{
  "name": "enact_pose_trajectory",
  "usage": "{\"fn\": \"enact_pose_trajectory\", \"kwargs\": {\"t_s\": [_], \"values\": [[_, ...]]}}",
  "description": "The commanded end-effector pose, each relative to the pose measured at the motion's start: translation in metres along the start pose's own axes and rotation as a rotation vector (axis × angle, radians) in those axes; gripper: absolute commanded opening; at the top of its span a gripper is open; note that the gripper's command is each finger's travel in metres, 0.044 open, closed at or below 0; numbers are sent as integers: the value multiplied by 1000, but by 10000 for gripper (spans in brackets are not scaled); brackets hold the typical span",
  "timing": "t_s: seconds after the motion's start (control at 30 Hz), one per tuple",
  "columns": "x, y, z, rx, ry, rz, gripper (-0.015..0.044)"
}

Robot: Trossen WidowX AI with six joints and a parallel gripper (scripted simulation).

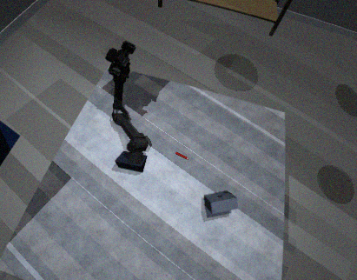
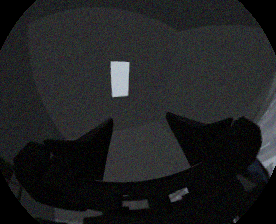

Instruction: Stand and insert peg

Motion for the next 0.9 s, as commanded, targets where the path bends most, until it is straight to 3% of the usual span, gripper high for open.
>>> {"fn": "enact_pose_trajectory", "kwargs": {"t_s": [0.0, 0.3, 0.87], "values": [[0, 0, 0, 0, 2, 2, 426], [24, -40, 5, 21, 125, 153, 440], [120, -140, 4, 29, 385, 654, 440]]}}
Point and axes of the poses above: the point midway between the two fingers, 35 mm back from their tips, its own y axis back along the fingers, its own z axis across the jaws, x = y × z, the point moved 8 cm from there along y, back along the fingers, and after that the axes turned 8 degrees about y, right-handed, at the moved point
